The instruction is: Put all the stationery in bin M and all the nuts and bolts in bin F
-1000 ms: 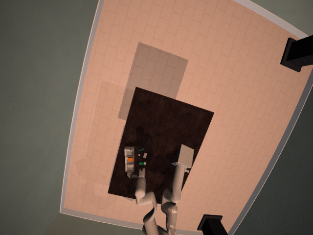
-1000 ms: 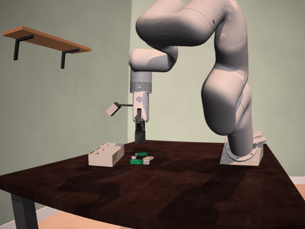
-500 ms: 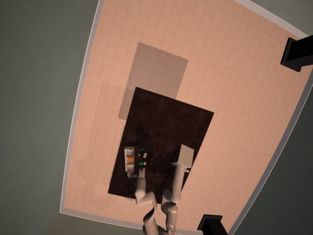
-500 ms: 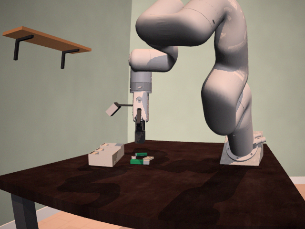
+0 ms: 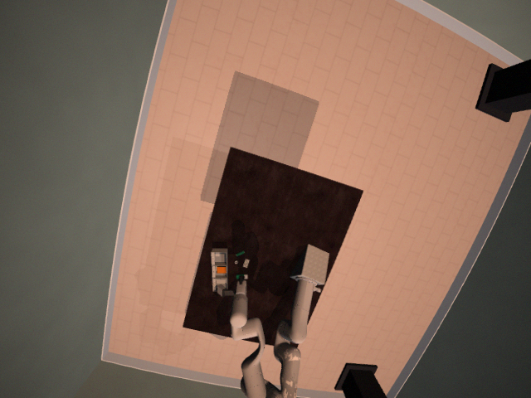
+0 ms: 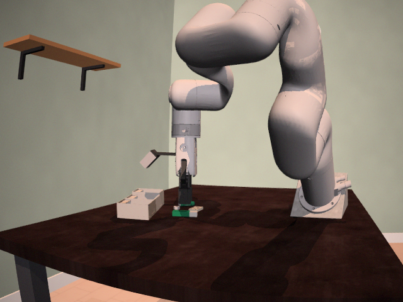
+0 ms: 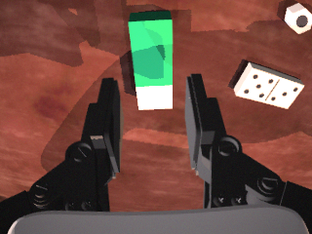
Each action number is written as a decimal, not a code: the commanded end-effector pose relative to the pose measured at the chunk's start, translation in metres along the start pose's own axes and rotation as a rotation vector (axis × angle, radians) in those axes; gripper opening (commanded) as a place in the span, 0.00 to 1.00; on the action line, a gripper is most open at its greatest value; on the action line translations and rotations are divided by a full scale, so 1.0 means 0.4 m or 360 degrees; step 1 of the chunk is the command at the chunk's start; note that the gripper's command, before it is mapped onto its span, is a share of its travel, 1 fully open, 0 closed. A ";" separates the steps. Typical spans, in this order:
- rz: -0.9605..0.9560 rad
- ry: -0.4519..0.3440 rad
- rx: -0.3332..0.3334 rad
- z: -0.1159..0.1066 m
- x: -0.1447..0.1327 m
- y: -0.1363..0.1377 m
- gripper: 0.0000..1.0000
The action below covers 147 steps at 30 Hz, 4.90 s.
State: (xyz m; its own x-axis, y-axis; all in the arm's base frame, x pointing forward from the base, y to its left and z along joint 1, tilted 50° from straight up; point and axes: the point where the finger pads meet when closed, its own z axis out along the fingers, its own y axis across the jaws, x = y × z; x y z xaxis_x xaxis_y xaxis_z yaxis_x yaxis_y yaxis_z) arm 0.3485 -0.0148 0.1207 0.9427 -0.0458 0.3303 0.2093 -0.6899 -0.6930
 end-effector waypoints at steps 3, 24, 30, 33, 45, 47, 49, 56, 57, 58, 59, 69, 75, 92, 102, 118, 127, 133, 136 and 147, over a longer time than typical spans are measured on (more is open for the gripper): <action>-0.0003 0.0006 -0.0003 0.050 0.006 0.002 0.38; -0.0003 0.0006 -0.0003 0.083 0.005 0.002 0.38; -0.0003 0.0006 -0.0003 0.083 0.005 0.002 0.00; -0.0003 0.0006 -0.0003 0.083 0.005 0.002 0.00; -0.0003 0.0006 -0.0003 0.082 0.005 0.002 0.00; -0.0003 0.0006 -0.0003 0.082 0.005 0.002 0.00; -0.0003 0.0006 -0.0003 0.082 0.005 0.002 0.00; -0.0003 0.0006 -0.0003 0.082 0.005 0.002 0.00; -0.0003 0.0006 -0.0003 0.082 0.005 0.002 0.00; -0.0003 0.0006 -0.0003 0.082 0.005 0.002 0.00; -0.0003 0.0006 -0.0003 0.082 0.005 0.002 0.00; -0.0003 0.0006 -0.0003 0.033 0.005 0.002 0.00; -0.0003 0.0006 -0.0003 -0.018 0.005 0.002 0.00; -0.0003 0.0006 -0.0003 -0.068 0.005 0.002 0.00; -0.0003 0.0006 -0.0003 -0.084 0.032 0.013 0.00; -0.0560 0.0006 -0.0005 -0.085 0.210 0.089 0.00; -0.1024 0.0004 -0.0017 -0.086 0.297 0.126 0.00; -0.1296 0.0000 -0.0018 -0.086 0.297 0.126 0.00; -0.1489 -0.0004 -0.0016 -0.086 0.297 0.126 0.00; -0.2069 -0.0014 -0.0012 -0.085 0.298 0.126 0.00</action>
State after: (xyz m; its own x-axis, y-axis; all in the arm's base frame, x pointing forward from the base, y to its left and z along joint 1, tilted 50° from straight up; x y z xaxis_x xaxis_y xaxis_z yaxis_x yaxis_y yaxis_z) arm 0.4617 -0.0785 0.1461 0.1735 0.6302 0.7568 0.9517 -0.3049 0.0357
